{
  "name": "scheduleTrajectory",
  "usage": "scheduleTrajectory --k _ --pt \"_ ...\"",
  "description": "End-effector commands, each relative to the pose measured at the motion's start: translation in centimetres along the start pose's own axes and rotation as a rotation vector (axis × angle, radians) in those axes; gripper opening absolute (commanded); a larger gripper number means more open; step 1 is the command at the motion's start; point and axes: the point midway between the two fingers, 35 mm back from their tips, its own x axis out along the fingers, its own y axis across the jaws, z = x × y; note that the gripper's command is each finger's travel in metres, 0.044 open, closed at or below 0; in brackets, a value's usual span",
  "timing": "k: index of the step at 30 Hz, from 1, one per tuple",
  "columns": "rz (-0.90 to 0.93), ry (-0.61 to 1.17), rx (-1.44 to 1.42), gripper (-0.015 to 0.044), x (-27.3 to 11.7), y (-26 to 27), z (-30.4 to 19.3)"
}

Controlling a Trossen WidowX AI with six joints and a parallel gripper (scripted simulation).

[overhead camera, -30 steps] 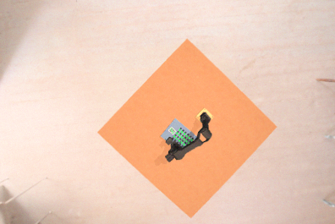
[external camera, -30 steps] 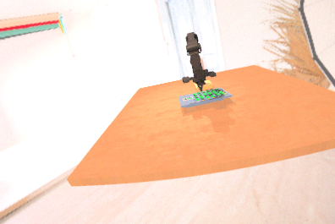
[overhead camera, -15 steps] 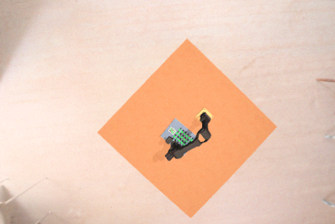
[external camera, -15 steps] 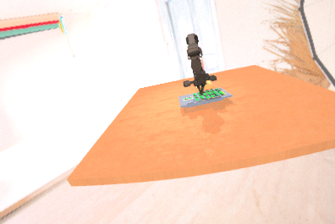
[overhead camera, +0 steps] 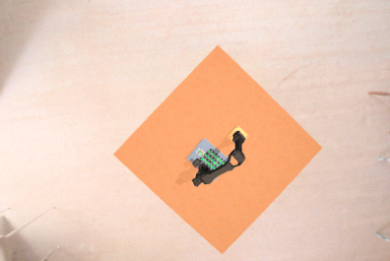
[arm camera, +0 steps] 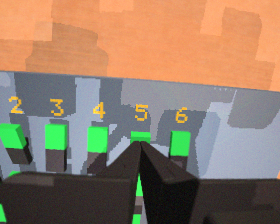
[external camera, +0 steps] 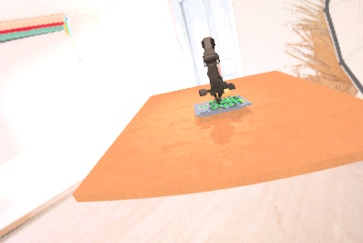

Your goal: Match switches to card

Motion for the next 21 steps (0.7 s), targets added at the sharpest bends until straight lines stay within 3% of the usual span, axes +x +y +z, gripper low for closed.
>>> scheduleTrajectory --k 1,21 --pt "-0.002 0.0 -0.004 0.0 0.06 -0.06 0.02" --pt "-0.002 0.0 -0.004 0.0 0.23 -0.06 0.02"
